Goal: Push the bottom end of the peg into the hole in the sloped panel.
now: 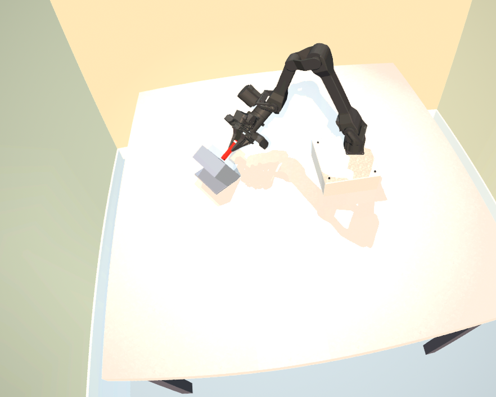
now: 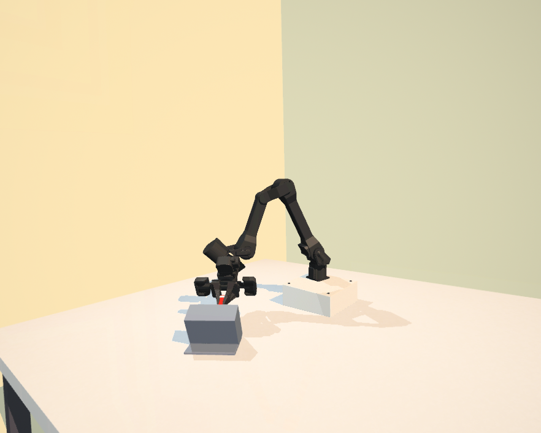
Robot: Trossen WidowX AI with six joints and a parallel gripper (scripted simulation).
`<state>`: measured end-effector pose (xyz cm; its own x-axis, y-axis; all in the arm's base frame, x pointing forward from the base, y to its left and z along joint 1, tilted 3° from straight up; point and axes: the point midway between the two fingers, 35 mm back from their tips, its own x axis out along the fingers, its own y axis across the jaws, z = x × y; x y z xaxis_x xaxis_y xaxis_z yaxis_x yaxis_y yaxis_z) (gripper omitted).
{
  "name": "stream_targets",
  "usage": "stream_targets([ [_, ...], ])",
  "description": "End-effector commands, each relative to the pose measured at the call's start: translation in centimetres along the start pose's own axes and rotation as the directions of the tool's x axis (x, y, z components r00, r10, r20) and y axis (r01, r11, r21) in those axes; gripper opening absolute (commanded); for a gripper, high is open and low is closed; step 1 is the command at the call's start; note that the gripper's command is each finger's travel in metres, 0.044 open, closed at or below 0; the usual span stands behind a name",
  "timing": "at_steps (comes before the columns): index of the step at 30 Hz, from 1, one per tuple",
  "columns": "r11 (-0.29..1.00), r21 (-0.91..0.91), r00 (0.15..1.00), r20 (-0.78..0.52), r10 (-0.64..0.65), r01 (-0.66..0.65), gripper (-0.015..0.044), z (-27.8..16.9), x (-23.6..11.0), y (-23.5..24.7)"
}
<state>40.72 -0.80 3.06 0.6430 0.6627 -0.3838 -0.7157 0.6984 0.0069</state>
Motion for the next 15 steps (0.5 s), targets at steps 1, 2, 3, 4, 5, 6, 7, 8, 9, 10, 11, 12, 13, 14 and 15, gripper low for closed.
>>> stream_targets([
  [1, 1.000, -0.002, 1.000, 0.001, -0.004, 0.004, 0.0000, 0.12, 0.22, -0.18],
  [2, 1.000, -0.002, 1.000, 0.001, -0.004, 0.004, 0.0000, 0.12, 0.28, -0.18],
  [3, 1.000, -0.002, 1.000, 0.001, -0.004, 0.004, 0.0000, 0.12, 0.33, -0.18],
  [4, 1.000, -0.002, 1.000, 0.001, -0.004, 0.004, 0.0000, 0.12, 0.39, -0.18],
  [5, 1.000, -0.002, 1.000, 0.001, -0.004, 0.004, 0.0000, 0.12, 0.45, -0.18],
  [6, 1.000, -0.002, 1.000, 0.001, -0.004, 0.004, 0.0000, 0.12, 0.51, -0.17],
  [7, 1.000, -0.002, 1.000, 0.001, -0.004, 0.004, 0.0000, 0.12, 0.57, -0.17],
  [8, 1.000, -0.002, 1.000, 0.001, -0.004, 0.004, 0.0000, 0.12, 0.63, -0.17],
  [9, 1.000, -0.002, 1.000, 0.001, -0.004, 0.004, 0.0000, 0.12, 0.70, -0.16],
  [10, 1.000, -0.002, 1.000, 0.001, -0.004, 0.004, 0.0000, 0.12, 0.76, -0.16],
  [11, 1.000, -0.002, 1.000, 0.001, -0.004, 0.004, 0.0000, 0.12, 0.83, -0.16],
  [12, 1.000, -0.002, 1.000, 0.001, -0.004, 0.004, 0.0000, 0.11, 0.89, -0.15],
  [13, 1.000, -0.002, 1.000, 0.001, -0.004, 0.004, 0.0000, 0.11, 0.96, -0.15],
  [14, 1.000, -0.002, 1.000, 0.001, -0.004, 0.004, 0.0000, 0.11, 1.02, -0.15],
  [15, 1.000, -0.002, 1.000, 0.001, -0.004, 0.004, 0.0000, 0.11, 1.09, -0.14],
])
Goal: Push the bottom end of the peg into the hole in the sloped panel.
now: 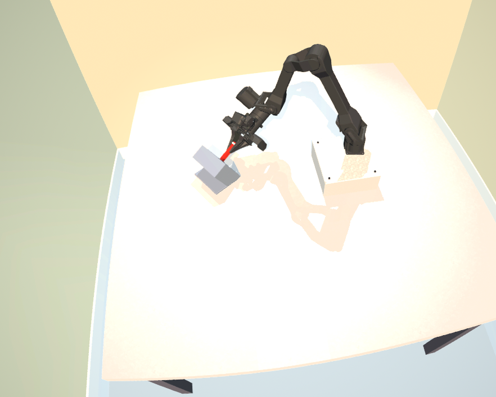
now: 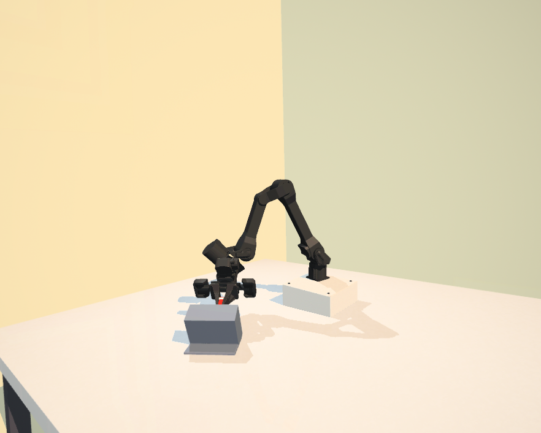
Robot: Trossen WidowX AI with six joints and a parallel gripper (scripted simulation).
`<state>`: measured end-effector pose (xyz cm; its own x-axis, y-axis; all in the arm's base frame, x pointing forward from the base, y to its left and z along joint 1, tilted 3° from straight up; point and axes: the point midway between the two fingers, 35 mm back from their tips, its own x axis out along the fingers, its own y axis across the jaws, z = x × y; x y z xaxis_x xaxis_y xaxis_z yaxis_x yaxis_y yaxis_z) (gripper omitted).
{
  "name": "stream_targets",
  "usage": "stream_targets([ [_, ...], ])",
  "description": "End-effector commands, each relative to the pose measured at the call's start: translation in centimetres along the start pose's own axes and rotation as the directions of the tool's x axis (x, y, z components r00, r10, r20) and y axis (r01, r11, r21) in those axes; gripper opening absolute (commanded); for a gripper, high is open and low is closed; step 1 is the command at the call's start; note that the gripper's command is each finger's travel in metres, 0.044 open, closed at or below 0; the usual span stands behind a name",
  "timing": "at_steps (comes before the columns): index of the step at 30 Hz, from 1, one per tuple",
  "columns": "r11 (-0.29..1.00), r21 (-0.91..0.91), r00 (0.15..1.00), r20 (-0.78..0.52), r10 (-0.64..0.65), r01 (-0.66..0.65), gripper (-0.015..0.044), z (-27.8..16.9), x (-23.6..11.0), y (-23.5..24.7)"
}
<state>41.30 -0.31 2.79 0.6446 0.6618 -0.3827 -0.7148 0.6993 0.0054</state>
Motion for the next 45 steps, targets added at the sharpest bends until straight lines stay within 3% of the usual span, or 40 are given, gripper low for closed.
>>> stream_targets([
  [1, 1.000, -0.001, 1.000, 0.000, -0.003, 0.003, 0.0000, 0.1, 0.3, -0.1],
  [45, 1.000, 0.001, 1.000, 0.000, 0.003, -0.003, 0.0000, 0.0, 2.1, 0.1],
])
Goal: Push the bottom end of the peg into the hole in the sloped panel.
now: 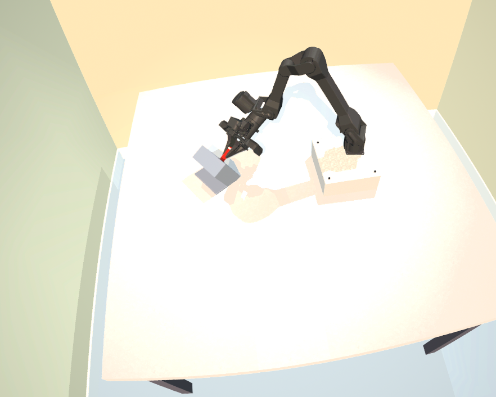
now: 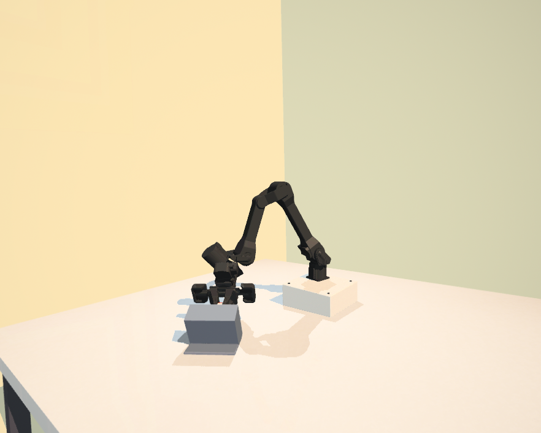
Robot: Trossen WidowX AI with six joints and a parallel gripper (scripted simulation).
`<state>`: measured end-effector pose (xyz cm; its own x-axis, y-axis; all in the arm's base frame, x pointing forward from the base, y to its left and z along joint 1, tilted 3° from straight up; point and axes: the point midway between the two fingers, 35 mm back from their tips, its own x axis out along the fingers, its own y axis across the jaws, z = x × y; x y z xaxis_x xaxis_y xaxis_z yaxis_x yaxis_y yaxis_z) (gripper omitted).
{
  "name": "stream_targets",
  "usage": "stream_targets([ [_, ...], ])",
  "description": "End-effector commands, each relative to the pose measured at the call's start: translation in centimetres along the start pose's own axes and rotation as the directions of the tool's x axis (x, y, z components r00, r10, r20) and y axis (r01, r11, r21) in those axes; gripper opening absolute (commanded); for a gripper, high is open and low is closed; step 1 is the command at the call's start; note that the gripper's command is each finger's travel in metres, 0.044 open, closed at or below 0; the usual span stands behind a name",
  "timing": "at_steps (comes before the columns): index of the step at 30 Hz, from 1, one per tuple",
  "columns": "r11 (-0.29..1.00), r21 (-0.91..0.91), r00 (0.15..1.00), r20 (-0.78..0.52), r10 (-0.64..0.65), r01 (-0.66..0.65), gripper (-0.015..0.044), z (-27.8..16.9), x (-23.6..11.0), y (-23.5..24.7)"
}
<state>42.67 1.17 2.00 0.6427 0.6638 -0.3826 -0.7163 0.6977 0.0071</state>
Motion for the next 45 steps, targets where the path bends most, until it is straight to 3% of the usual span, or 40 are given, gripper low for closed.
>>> stream_targets([
  [1, 1.000, 0.000, 1.000, 0.000, 0.000, 0.000, 0.0000, 0.0, 0.0, 0.0],
  [2, 1.000, 0.000, 1.000, 0.000, 0.000, 0.000, 0.0000, 0.0, 0.0, 0.0],
  [19, 1.000, -0.001, 1.000, -0.002, 0.000, 0.000, 0.0440, 0.0, -0.5, 0.0],
  [45, 1.000, -0.005, 1.000, -0.016, -0.002, 0.001, 0.0440, -0.6, -5.2, -0.5],
])
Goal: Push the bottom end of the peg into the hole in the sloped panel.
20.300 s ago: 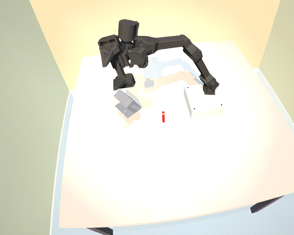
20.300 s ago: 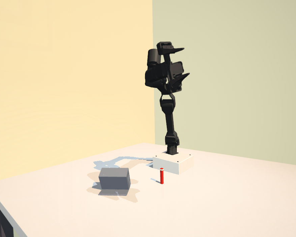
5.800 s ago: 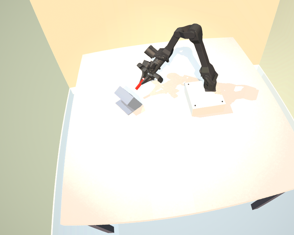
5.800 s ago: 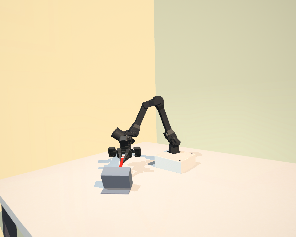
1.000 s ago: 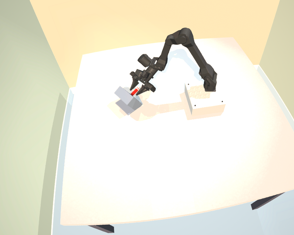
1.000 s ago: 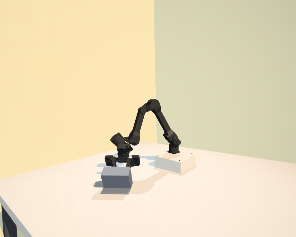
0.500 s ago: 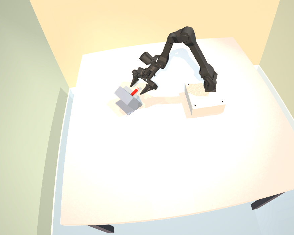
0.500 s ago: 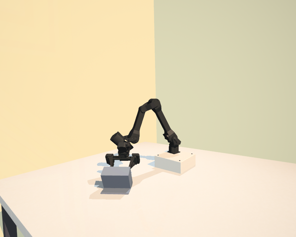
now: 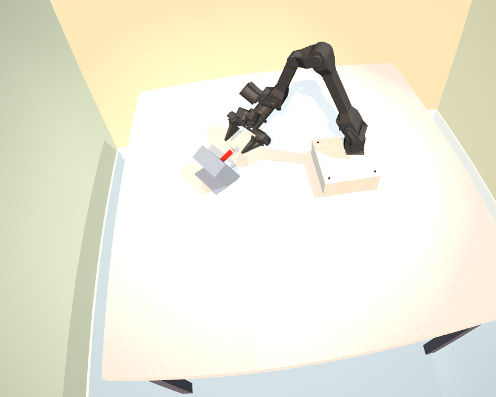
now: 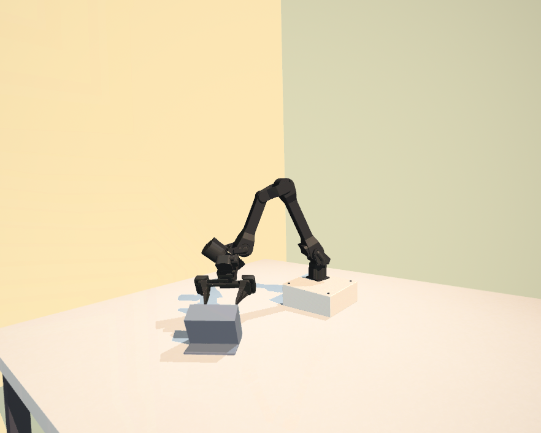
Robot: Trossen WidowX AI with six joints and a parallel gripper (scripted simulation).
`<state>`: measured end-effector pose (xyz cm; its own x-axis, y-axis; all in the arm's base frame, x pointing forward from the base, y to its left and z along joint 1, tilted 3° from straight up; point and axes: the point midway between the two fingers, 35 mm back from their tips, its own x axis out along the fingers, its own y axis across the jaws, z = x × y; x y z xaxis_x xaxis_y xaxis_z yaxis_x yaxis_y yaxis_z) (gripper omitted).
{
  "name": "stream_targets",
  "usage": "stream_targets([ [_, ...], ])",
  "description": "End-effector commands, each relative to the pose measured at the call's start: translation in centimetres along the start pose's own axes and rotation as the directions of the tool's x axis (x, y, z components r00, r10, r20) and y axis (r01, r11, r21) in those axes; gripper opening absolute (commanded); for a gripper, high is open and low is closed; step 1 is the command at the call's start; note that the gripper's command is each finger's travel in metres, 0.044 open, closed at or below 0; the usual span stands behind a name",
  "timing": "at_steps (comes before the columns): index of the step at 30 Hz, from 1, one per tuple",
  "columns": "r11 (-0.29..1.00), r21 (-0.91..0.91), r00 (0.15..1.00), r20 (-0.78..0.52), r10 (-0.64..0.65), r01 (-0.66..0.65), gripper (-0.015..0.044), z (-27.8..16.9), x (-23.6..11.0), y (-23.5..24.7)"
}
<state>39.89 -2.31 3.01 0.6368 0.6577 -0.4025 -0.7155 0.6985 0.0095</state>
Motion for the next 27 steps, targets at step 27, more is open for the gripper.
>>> stream_targets([
  [27, 1.000, -0.007, 1.000, 0.014, -0.007, 0.008, 0.0440, -0.4, -4.7, -0.1],
])
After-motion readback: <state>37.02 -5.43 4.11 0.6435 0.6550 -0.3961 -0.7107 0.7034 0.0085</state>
